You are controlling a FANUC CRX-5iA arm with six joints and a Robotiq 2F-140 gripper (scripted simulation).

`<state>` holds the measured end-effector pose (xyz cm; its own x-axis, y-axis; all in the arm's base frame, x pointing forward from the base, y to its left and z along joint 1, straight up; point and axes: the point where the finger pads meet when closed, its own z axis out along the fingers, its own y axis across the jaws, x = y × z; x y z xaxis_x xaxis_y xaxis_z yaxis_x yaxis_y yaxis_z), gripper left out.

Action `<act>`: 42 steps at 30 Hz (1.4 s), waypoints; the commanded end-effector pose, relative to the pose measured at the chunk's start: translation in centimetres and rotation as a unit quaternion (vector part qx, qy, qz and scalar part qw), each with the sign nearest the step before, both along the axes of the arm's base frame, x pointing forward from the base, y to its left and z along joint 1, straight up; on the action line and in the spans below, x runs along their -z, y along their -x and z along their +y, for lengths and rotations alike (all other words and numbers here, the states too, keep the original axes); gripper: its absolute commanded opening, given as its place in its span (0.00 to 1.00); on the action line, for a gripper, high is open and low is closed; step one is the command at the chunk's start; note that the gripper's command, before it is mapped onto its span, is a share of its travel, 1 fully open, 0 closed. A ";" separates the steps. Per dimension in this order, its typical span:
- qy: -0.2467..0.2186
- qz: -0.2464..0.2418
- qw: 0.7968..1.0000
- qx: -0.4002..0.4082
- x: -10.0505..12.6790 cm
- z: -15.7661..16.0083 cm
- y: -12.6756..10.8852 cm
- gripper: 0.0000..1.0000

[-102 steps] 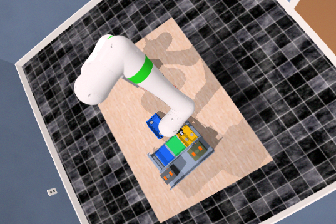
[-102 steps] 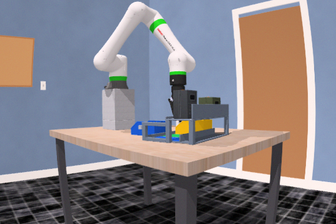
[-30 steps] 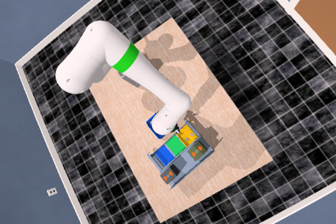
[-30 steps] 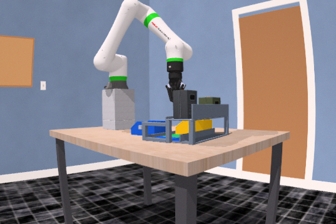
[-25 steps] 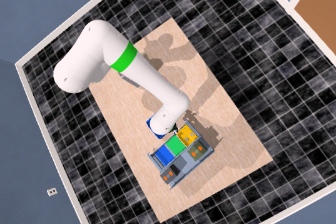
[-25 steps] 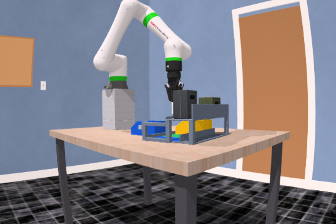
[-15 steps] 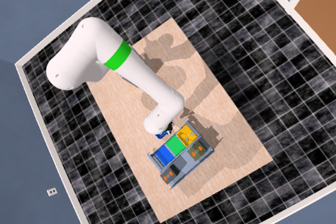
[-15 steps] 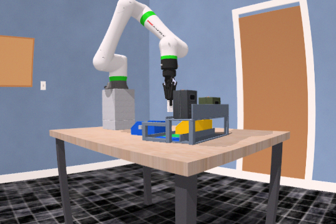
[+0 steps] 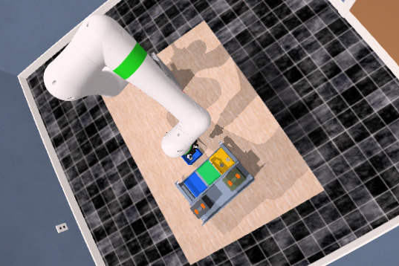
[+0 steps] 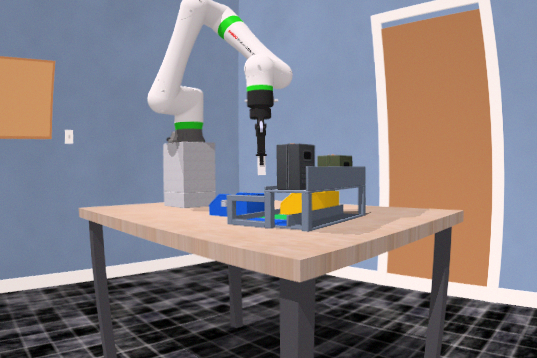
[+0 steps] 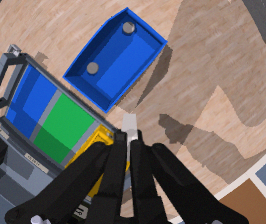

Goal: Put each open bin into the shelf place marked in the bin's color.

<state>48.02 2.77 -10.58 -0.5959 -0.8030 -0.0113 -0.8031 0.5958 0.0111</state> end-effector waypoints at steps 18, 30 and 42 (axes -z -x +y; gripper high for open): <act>0.007 0.000 0.944 0.329 -1.7 -3.6 3.9 0.00; 0.007 0.000 0.942 0.337 -1.8 -3.7 4.0 0.00; 0.007 0.000 0.942 0.337 -1.8 -3.7 4.0 0.15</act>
<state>44.02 -0.90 -8.82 -0.9700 -0.2431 -0.0042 -0.2431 0.9700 -0.0004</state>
